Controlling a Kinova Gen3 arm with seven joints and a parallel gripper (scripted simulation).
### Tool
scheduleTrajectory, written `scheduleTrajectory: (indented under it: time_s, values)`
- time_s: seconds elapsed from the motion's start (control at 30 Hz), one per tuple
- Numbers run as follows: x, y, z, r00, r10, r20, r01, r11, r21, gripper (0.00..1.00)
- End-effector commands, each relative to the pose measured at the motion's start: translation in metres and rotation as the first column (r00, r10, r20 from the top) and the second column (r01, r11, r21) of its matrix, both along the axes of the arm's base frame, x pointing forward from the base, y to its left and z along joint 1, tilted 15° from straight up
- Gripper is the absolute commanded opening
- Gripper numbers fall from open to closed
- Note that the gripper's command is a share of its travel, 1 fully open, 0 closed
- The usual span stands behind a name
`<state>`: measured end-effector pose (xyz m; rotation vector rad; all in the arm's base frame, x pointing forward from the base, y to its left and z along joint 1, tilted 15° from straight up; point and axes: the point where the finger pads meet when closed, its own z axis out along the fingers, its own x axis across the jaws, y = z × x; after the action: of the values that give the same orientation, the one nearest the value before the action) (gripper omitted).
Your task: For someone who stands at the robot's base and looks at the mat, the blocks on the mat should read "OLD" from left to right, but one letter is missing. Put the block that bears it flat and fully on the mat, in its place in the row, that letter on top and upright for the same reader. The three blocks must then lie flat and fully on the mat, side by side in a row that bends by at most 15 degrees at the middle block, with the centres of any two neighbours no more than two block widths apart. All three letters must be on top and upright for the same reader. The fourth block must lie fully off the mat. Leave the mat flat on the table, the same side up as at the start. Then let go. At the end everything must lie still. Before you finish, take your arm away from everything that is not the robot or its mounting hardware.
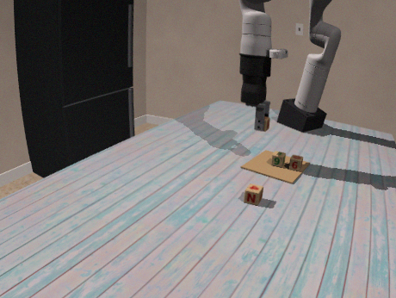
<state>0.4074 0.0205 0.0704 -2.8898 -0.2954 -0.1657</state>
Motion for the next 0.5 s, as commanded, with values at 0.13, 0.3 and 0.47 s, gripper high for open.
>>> scheduleTrajectory:
  time_s: [0.13, 0.3, 0.47]
  values:
    - [0.0, 0.01, -0.034, 1.0, 0.005, -0.007, -0.005, 1.0, 0.001, 0.57]
    - [0.001, 0.014, -0.048, 1.0, 0.005, -0.007, -0.005, 1.0, 0.001, 0.57]
    - [0.002, 0.019, -0.068, 1.0, 0.005, -0.007, -0.005, 1.0, 0.0, 0.57]
